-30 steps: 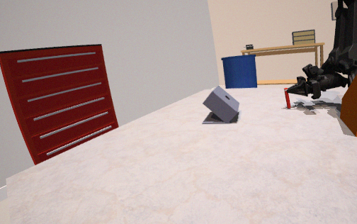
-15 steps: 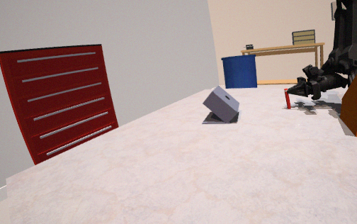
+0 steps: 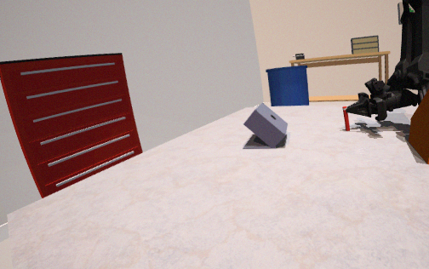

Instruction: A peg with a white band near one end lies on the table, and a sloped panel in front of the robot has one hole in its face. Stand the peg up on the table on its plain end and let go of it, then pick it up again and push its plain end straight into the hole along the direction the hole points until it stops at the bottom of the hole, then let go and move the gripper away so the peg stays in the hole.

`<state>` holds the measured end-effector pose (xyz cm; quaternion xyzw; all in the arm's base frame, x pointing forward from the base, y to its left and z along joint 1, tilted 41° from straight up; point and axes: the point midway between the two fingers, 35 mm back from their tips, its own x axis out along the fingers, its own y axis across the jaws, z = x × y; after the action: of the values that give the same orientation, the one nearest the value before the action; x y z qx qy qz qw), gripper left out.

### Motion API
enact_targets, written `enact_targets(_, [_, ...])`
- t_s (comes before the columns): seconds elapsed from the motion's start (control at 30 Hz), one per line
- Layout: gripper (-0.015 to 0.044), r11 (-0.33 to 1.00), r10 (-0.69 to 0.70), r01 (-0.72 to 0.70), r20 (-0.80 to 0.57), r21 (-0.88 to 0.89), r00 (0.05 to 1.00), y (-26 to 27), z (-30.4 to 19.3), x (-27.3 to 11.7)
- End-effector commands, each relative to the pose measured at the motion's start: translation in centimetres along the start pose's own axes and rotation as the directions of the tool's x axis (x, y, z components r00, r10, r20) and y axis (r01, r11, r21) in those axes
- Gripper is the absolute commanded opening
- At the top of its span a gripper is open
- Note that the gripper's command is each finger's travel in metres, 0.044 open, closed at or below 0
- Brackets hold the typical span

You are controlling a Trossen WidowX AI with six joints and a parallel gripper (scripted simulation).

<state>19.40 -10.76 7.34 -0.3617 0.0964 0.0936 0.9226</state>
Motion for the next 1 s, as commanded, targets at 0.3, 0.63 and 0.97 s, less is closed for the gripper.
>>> enact_targets(0.3, [0.0049, 1.000, 0.001, -0.001, 0.014, -0.009, 1.000, 0.07, -0.34, -0.26])
enact_targets(0.63, [0.0049, 1.000, 0.002, -0.002, 0.032, -0.020, 0.999, 0.15, -0.42, -0.43])
enact_targets(0.97, [0.0049, 1.000, 0.003, -0.002, 0.049, -0.030, 0.999, 0.22, -0.51, -0.58])
